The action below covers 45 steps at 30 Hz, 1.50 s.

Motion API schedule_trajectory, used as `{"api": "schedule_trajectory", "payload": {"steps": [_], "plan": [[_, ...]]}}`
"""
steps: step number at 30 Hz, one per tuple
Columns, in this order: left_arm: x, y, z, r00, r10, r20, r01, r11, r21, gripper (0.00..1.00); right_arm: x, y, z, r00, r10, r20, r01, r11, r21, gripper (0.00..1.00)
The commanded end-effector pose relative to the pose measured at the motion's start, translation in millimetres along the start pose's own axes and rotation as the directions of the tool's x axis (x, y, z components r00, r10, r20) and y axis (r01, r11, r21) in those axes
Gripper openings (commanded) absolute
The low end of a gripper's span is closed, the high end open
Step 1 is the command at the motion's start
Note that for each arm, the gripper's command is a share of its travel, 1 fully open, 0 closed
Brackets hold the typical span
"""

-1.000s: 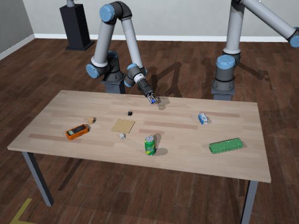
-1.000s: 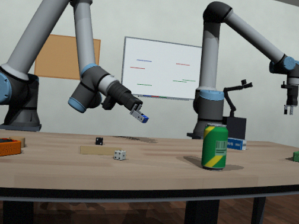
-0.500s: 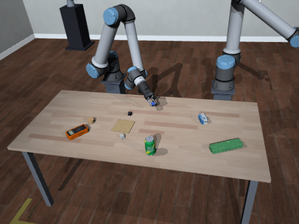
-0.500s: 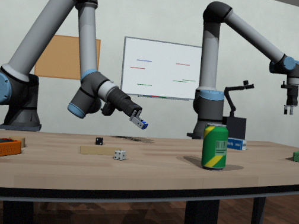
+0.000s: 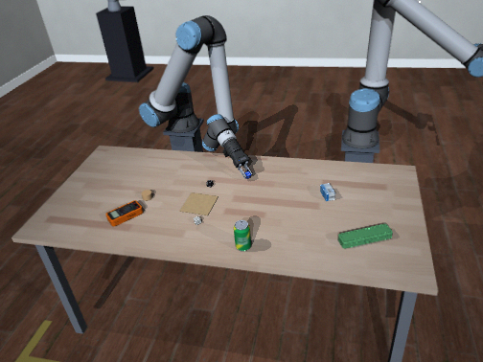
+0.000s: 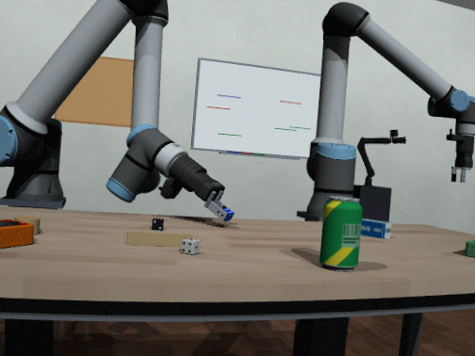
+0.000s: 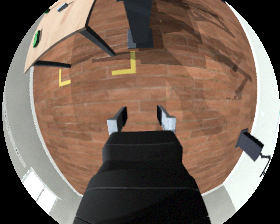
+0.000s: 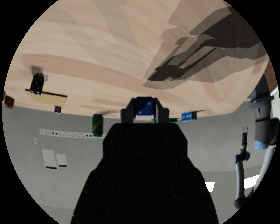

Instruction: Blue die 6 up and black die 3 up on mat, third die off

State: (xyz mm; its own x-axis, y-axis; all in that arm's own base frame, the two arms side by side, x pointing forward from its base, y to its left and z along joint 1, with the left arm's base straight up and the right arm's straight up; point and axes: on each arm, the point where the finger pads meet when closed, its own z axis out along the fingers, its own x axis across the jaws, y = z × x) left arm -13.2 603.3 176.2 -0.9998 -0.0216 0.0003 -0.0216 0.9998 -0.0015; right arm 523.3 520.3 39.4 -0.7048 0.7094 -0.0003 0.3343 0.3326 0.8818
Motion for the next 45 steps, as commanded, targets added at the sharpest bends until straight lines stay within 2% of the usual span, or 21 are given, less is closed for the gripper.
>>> {"api": "schedule_trajectory", "payload": {"steps": [1,45], "plan": [[-0.2,0.6,-0.8,1.0,0.0,0.0,0.0,1.0,-0.002,1.0,0.1,-4.4,2.9,1.0,0.0,0.0,0.0,1.0,-0.002,0.49],[-0.2,0.6,-0.8,1.0,0.0,0.0,0.0,1.0,-0.002,1.0,0.1,-13.7,8.0,1.0,0.0,0.0,0.0,1.0,-0.002,0.49]]}}
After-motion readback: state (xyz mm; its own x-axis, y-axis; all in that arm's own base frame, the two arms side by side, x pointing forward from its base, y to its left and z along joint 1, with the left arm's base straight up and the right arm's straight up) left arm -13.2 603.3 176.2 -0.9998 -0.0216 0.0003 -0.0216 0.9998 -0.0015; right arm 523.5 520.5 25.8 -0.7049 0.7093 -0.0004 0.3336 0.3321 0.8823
